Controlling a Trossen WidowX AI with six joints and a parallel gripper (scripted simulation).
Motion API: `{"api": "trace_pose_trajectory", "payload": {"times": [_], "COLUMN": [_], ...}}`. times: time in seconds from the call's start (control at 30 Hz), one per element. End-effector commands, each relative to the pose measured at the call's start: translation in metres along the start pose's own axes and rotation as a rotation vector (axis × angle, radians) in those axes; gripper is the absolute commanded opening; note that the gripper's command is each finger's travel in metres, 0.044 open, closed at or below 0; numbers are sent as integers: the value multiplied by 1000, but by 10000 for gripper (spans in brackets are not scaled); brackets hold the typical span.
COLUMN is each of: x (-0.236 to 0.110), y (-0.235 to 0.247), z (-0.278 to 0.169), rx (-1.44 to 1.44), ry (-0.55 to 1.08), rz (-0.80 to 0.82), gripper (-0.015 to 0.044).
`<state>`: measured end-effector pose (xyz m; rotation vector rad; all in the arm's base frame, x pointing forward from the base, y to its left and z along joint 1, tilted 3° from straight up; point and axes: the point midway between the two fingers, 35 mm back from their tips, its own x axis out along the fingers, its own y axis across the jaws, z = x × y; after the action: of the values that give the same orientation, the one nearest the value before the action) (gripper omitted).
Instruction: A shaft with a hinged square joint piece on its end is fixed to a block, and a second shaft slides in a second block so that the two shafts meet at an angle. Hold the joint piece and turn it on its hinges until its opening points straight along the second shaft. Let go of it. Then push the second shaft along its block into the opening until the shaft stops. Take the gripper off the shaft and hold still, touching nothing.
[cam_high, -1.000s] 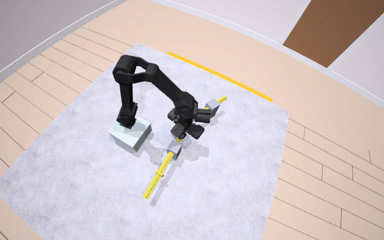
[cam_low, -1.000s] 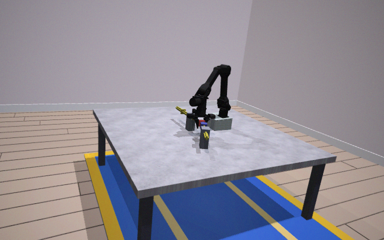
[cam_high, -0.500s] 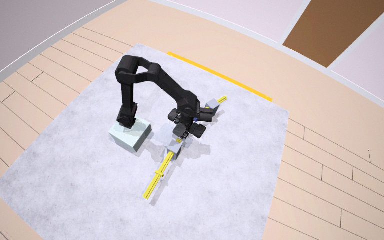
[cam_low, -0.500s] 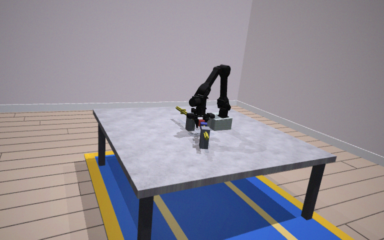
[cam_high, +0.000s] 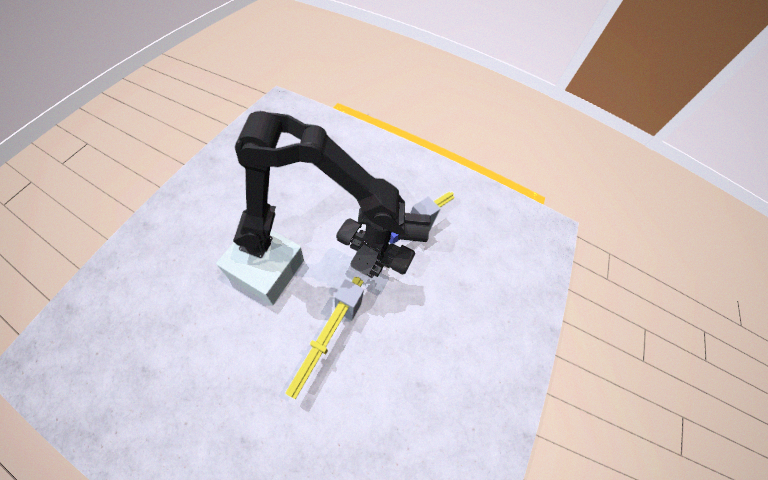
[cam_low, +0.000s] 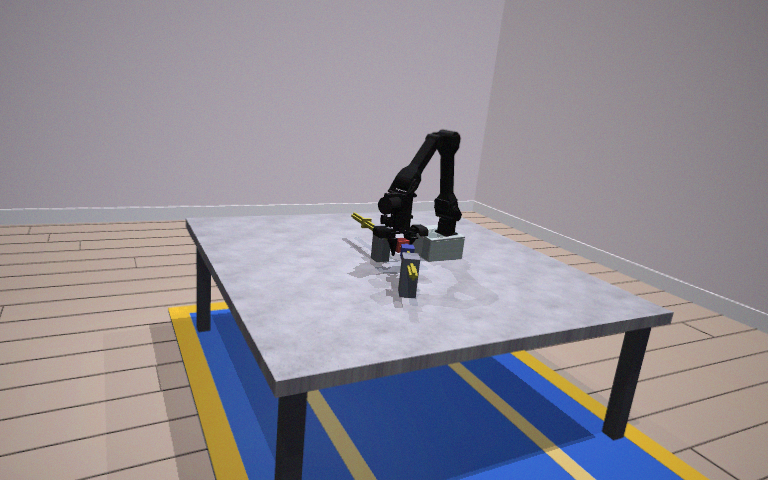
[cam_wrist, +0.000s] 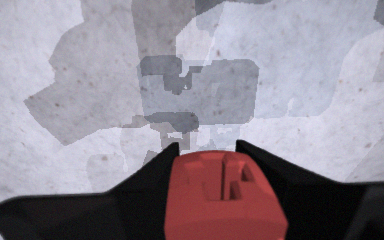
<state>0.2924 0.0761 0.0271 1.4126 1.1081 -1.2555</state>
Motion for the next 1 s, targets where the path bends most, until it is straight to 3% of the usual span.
{"api": "trace_pose_trajectory", "payload": {"times": [0.0, 0.5, 0.67, 0.77, 0.97], "x": [0, 0, 0, 0, 0], "y": [1, 0, 0, 0, 0], "z": [0, 0, 0, 0, 0], "rx": [-14, -4, -4, -4, -4], "ry": [-7, -3, -3, -3, -3], "rz": [0, 0, 0, 0, 0], "gripper": [0, 0, 131, 147, 304]}}
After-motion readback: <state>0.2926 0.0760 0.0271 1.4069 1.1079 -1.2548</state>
